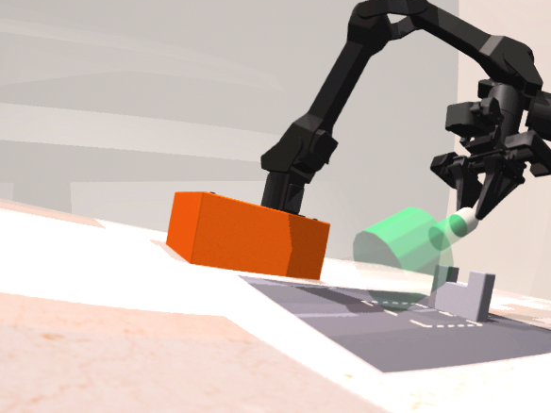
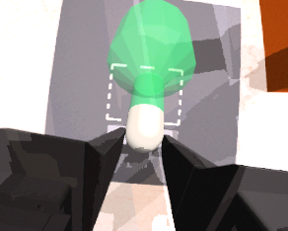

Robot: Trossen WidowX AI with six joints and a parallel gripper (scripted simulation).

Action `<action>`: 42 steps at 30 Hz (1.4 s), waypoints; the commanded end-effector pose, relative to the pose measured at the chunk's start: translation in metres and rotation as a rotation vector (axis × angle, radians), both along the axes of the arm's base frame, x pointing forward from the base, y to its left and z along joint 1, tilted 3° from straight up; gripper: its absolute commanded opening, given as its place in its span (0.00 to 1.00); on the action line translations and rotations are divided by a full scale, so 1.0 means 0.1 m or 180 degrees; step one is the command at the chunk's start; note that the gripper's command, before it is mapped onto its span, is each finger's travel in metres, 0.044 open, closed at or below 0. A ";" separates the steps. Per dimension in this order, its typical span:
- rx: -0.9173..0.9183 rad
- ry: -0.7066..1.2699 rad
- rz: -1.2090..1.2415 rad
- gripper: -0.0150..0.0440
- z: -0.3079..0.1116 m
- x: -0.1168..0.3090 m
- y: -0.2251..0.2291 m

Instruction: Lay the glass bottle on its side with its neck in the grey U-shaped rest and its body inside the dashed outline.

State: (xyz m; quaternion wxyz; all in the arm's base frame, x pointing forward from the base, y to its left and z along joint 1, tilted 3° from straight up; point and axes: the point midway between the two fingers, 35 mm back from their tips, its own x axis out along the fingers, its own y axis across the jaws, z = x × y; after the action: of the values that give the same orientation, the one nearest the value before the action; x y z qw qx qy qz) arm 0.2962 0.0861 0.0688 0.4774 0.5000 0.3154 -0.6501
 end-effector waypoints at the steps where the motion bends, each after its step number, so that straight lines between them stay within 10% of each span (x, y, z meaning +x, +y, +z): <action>1: 0.0007 0.0006 -0.0005 0.47 -0.07 0.02 0.06; 42: -0.0004 -0.0050 0.0056 0.47 -0.31 0.08 0.29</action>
State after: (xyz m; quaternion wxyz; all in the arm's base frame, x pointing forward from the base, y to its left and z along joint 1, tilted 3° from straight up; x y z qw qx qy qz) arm 0.3034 0.1135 0.0432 0.4870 0.5024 0.3159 -0.6408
